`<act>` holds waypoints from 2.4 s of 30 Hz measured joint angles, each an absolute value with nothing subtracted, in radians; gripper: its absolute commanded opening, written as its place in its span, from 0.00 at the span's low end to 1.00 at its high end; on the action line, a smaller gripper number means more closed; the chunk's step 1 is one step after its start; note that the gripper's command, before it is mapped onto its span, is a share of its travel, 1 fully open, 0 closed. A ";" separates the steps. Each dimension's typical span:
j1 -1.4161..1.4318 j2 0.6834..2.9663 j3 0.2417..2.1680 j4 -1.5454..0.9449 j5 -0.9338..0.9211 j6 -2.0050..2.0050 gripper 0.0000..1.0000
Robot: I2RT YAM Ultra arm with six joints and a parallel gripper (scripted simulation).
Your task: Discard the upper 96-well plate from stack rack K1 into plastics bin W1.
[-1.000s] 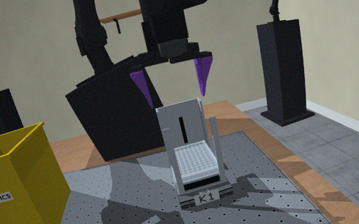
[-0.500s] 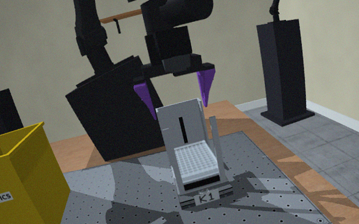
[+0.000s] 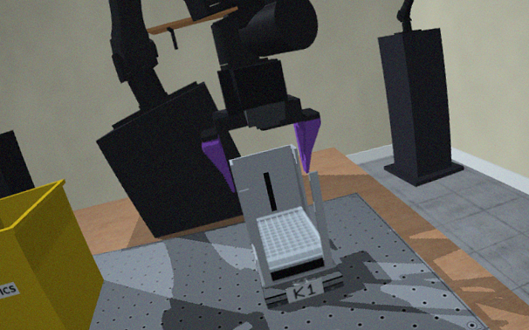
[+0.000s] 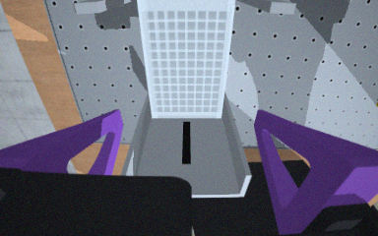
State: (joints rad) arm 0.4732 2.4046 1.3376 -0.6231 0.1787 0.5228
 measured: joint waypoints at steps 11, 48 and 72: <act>0.465 2.452 1.332 -0.574 0.179 0.514 1.00; 0.440 2.593 1.338 -0.428 0.184 0.487 1.00; 0.431 2.647 1.353 -0.379 0.184 0.477 1.00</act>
State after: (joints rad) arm 0.4309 2.6469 1.3533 -0.3786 0.1844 0.4770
